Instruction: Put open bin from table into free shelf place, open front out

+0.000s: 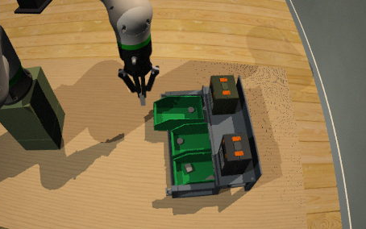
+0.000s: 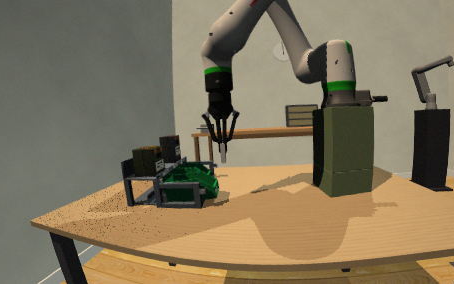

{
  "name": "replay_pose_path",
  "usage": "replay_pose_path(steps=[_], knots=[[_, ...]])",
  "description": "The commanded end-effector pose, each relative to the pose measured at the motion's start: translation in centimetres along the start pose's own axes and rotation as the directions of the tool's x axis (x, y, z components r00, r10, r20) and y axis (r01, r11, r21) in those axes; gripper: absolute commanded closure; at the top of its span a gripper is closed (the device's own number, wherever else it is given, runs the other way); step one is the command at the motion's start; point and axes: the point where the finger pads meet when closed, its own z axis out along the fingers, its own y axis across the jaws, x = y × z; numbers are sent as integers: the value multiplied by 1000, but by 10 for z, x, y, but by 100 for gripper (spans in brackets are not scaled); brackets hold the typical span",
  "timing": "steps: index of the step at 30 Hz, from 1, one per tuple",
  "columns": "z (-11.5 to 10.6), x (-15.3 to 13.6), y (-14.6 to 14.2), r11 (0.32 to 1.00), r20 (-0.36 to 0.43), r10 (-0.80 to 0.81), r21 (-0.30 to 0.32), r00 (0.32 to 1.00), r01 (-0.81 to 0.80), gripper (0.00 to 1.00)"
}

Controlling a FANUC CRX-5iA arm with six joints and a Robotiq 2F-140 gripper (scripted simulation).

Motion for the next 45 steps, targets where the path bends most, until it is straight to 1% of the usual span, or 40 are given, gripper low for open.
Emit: replay_pose_path(steps=[1, 5, 9, 20, 22, 35, 45], knots=[[4, 0, 0, 1000, 1, 0, 0, 1000, 0, 100], [8, 0, 0, 1000, 1, 0, 0, 1000, 0, 100], [17, 0, 0, 1000, 1, 0, 0, 1000, 0, 100], [52, 0, 0, 1000, 1, 0, 0, 1000, 0, 100], [52, 0, 0, 1000, 1, 0, 0, 1000, 0, 100], [92, 1, 0, 1000, 1, 0, 0, 1000, 0, 100], [105, 1, -1, 1000, 1, 0, 0, 1000, 0, 100]])
